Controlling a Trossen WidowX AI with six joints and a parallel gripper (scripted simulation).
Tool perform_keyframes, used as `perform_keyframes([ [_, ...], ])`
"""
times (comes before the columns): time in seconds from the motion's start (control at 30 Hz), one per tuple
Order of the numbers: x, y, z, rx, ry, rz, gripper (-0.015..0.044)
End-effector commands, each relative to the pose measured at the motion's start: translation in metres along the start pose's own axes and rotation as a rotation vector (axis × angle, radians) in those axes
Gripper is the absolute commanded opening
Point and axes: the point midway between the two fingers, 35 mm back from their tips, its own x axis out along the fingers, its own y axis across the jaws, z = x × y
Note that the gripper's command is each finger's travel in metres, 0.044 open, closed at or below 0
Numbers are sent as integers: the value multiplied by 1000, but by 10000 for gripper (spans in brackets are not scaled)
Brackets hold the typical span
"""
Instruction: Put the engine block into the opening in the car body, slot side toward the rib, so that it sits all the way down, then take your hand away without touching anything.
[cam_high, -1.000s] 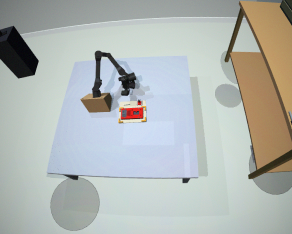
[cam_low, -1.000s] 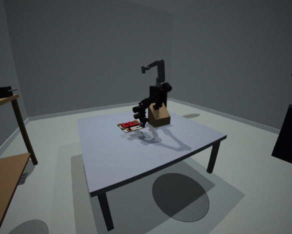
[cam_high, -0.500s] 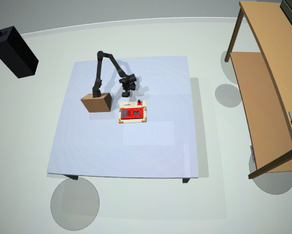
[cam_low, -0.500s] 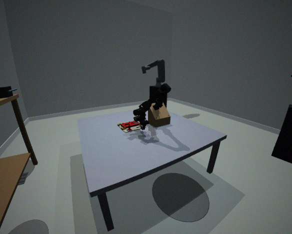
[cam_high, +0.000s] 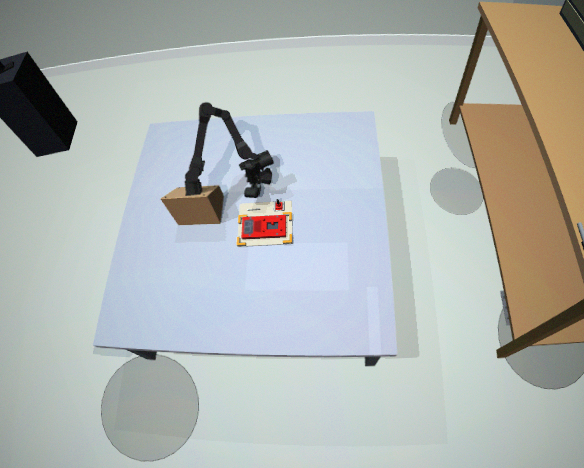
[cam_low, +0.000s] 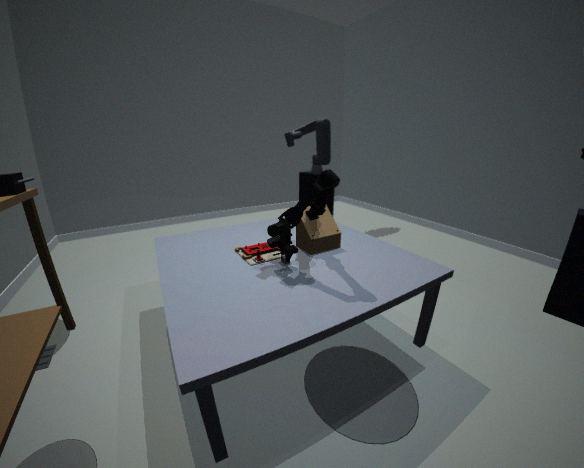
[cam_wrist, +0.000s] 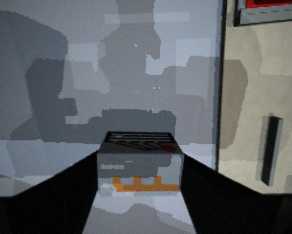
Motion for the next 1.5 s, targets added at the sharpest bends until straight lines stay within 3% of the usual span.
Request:
perform_keyframes([
  [0.0,8,-1,-1,4,1,-4,0],
  [0.9,26,-1,-1,4,2,-4,0],
  [1.47,17,-1,4,18,-16,1,440],
])
